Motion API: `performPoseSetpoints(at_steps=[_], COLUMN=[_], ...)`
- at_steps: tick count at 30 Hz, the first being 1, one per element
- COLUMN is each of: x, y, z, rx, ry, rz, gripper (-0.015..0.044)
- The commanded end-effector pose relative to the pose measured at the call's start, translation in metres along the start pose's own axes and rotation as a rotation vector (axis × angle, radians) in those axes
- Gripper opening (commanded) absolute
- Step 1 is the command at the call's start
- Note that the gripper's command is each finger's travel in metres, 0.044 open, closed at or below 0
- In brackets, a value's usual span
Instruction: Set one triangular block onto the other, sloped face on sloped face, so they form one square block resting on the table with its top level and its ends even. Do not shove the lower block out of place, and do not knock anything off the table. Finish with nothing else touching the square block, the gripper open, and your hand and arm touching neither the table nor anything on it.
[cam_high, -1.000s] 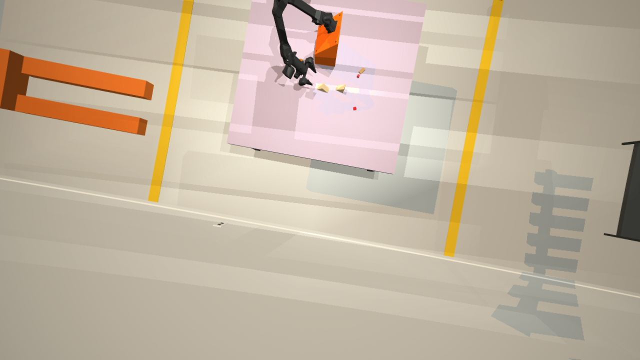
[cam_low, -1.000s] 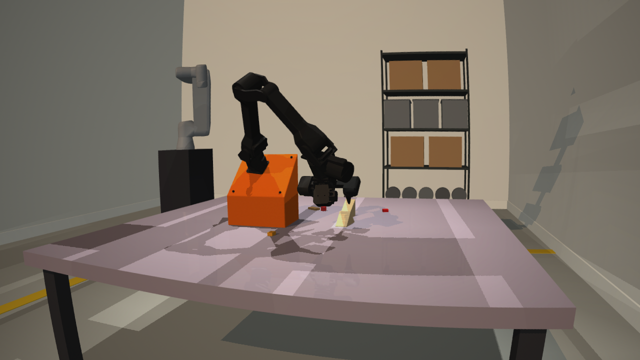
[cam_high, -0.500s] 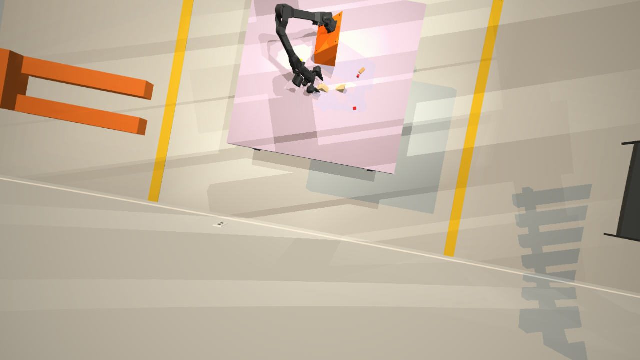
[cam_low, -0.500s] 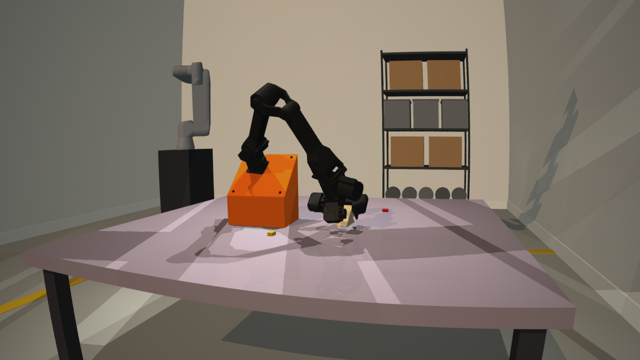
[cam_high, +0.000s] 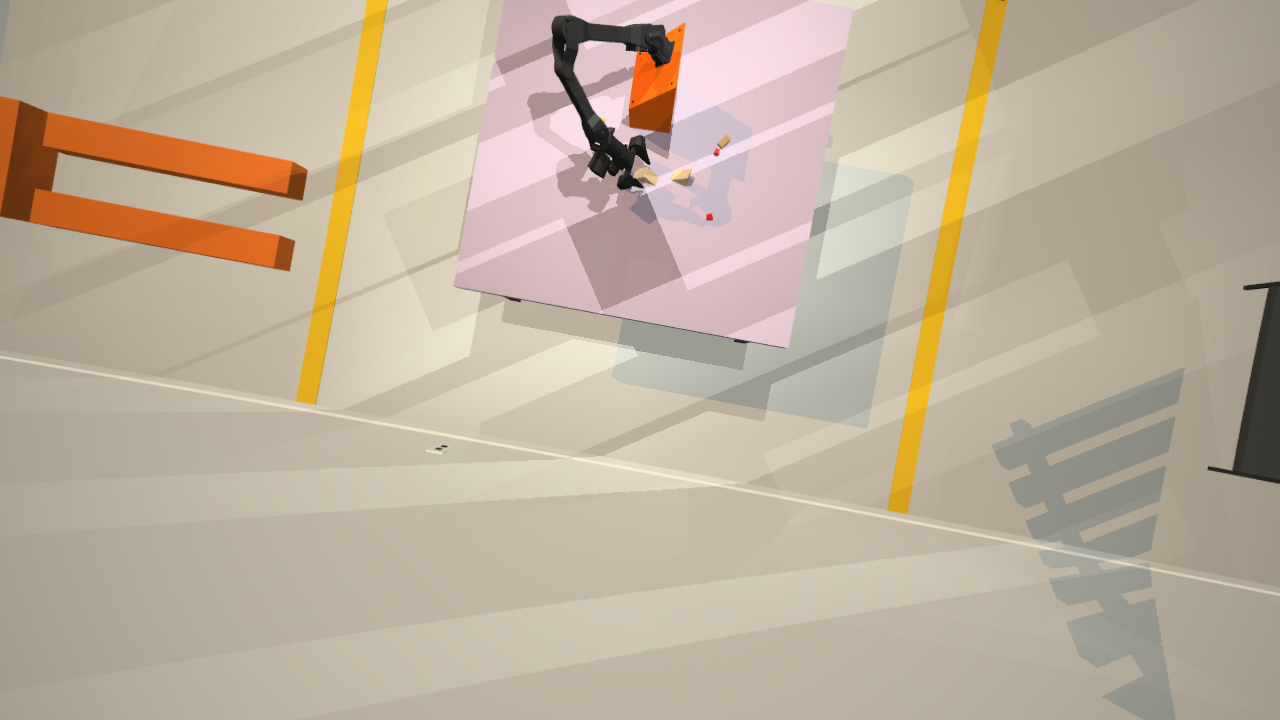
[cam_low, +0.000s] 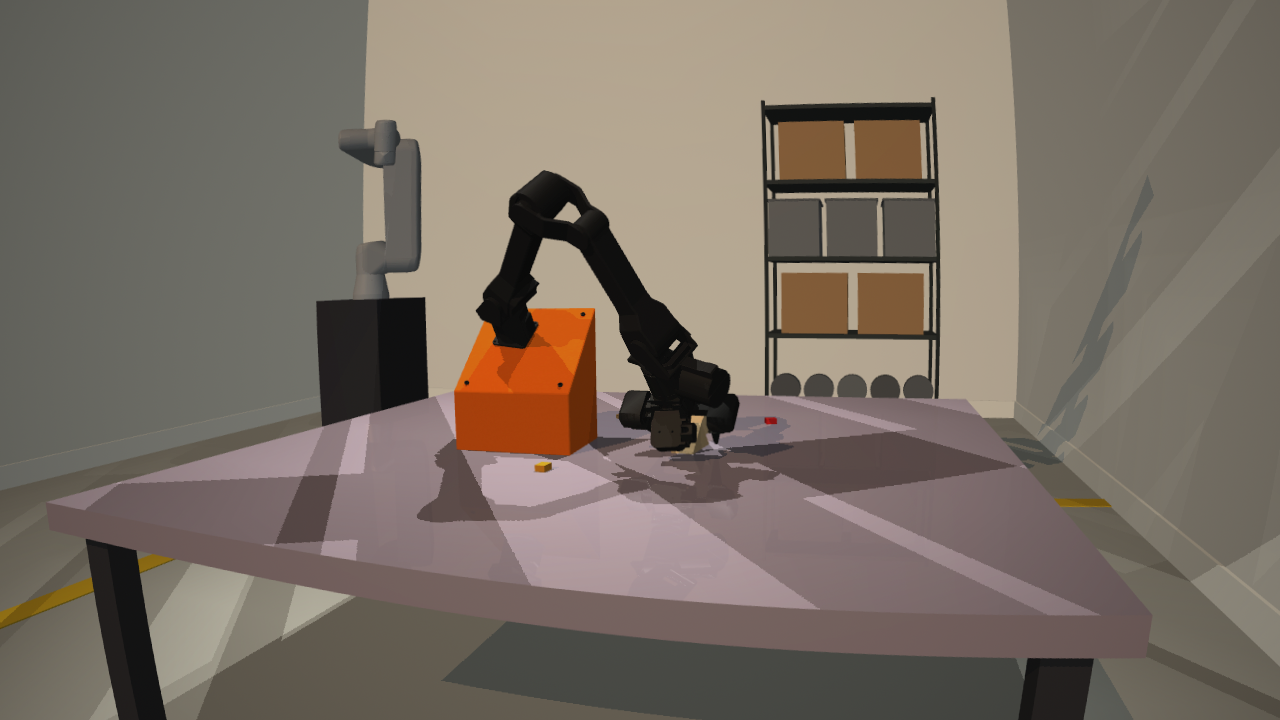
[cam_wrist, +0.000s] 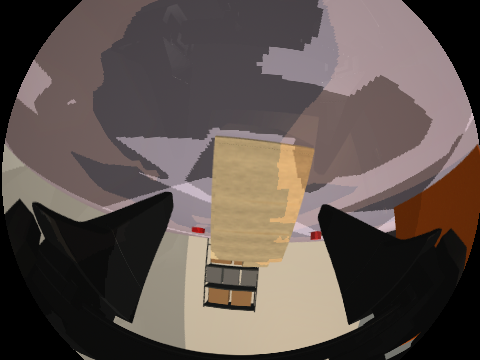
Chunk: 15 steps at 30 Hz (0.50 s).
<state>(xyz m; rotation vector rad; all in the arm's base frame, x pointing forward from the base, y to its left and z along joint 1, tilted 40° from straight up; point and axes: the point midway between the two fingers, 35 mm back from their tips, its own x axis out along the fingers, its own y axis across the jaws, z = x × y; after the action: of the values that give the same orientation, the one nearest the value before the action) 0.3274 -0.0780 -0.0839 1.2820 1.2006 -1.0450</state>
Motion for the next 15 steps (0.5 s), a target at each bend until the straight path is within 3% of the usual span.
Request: performPoseSetpoints(at_steps=[1, 5, 15], x=[0.0022, 0.0022, 0.001], y=[-0.0001, -0.0001, -0.0003], z=[-0.0006, -0.0006, -0.0001], rx=[0.006, 0.006, 0.0], ry=[0.004, 0.004, 0.001], rz=[-0.002, -0.002, -0.002], gripper=[0.044, 0.044, 0.0177])
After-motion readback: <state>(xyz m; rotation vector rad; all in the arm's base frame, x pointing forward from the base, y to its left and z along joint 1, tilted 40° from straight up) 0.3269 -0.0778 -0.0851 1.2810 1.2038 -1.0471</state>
